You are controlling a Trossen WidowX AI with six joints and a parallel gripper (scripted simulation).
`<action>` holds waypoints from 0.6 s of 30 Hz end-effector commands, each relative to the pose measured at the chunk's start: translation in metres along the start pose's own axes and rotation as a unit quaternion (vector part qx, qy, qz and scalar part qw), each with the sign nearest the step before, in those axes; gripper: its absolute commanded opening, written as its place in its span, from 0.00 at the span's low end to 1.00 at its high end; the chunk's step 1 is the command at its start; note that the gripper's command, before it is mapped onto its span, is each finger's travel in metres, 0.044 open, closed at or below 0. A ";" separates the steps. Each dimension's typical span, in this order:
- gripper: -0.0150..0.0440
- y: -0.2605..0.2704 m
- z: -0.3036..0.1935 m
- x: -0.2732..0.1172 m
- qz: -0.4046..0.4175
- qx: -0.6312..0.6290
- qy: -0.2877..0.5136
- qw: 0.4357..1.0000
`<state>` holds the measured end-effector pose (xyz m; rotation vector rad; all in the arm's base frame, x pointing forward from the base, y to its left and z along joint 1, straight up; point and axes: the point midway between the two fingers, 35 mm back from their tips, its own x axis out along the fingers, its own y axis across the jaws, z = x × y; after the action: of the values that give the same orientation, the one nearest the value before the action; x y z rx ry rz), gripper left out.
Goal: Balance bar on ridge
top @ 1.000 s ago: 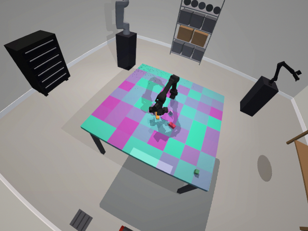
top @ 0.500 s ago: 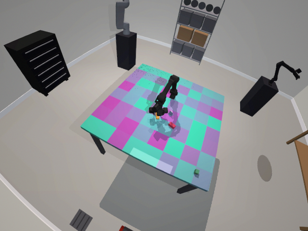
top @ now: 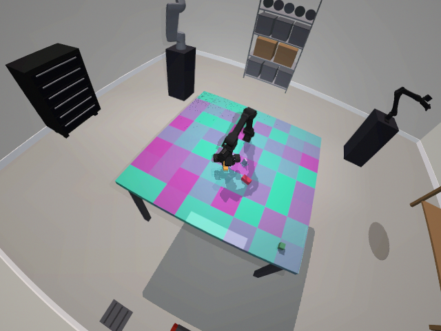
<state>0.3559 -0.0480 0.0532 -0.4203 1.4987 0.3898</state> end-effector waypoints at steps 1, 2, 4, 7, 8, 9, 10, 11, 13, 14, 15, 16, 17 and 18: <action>0.45 0.000 0.000 0.000 0.000 0.000 0.000 1.000; 0.44 0.000 0.000 0.000 0.000 0.000 0.000 1.000; 0.42 0.000 0.000 0.000 0.000 0.000 0.000 1.000; 0.29 0.000 0.001 -0.004 0.000 0.000 0.000 1.000; 0.25 -0.001 0.001 -0.006 0.000 0.000 0.000 1.000; 0.25 -0.001 0.001 -0.009 0.000 0.000 0.000 1.000; 0.25 -0.001 0.002 -0.011 0.000 0.000 0.000 1.000; 0.25 -0.001 0.002 -0.014 0.000 0.000 0.000 1.000; 0.25 -0.002 0.002 -0.019 0.000 0.000 0.000 1.000; 0.25 -0.002 0.003 -0.022 0.000 0.000 -0.001 1.000; 0.25 -0.002 0.003 -0.024 0.000 0.000 -0.001 1.000; 0.25 -0.002 0.003 -0.027 0.000 0.000 -0.001 1.000; 0.25 -0.002 0.003 -0.029 0.000 0.000 -0.001 1.000; 0.25 -0.003 0.003 -0.032 0.000 0.000 -0.001 1.000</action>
<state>0.3571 -0.0481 0.0721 -0.4168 1.5116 0.3950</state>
